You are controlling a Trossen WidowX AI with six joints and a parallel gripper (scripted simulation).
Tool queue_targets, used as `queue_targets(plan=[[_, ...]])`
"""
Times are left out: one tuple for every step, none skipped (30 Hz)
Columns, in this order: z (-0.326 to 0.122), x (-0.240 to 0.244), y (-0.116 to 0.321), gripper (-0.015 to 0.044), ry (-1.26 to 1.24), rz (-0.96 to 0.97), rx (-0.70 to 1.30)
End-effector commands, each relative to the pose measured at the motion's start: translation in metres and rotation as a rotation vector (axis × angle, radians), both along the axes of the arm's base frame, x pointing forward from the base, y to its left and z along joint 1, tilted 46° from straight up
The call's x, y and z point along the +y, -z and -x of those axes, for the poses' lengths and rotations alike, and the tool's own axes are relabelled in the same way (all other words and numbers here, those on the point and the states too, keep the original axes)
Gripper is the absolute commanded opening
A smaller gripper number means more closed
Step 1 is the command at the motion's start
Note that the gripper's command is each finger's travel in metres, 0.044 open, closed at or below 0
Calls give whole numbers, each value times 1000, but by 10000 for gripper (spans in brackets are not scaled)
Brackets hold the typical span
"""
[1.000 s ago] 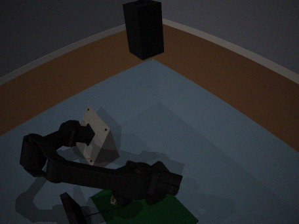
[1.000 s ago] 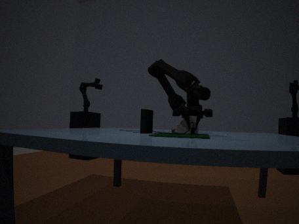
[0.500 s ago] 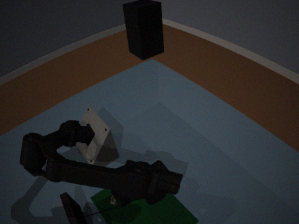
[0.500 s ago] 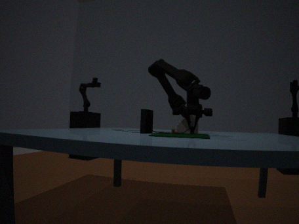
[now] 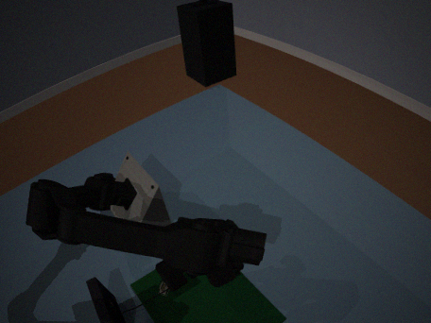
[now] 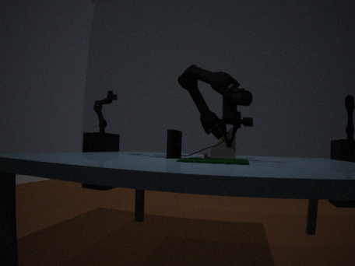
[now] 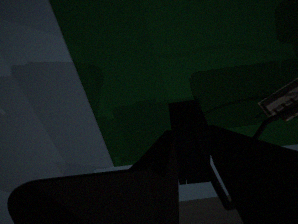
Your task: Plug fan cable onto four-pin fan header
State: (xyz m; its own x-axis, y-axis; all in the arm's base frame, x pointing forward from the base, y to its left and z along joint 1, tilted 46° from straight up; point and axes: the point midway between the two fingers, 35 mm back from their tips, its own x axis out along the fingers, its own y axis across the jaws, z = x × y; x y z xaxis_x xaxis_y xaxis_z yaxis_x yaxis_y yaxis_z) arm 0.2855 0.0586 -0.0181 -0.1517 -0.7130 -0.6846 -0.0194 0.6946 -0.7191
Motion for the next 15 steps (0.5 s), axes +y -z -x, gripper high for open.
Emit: queue_targets(plan=[[1, 11, -11, 0, 2, -8, -8], [2, 13, -13, 0, 2, -8, -8], [2, 16, -15, 0, 2, -7, -8], [3, 18, -18, 0, 2, -7, -7], [4, 19, -20, 0, 2, -6, -7], [4, 21, -21, 0, 2, -6, -7], [4, 21, -21, 0, 2, -6, -7], [4, 21, -21, 0, -1, -7, -5], [2, 21, -22, 0, -8, -9, -1], [0, 21, -23, 0, -20, -13, 7], [-3, 20, -23, 0, -34, -18, 16], [-6, 20, -24, 0, -48, -22, 26], [-9, 20, -25, 0, -62, -27, 35], [-11, 20, -26, 0, -77, -31, 44], [-14, 19, -27, 0, -91, -35, 53]])
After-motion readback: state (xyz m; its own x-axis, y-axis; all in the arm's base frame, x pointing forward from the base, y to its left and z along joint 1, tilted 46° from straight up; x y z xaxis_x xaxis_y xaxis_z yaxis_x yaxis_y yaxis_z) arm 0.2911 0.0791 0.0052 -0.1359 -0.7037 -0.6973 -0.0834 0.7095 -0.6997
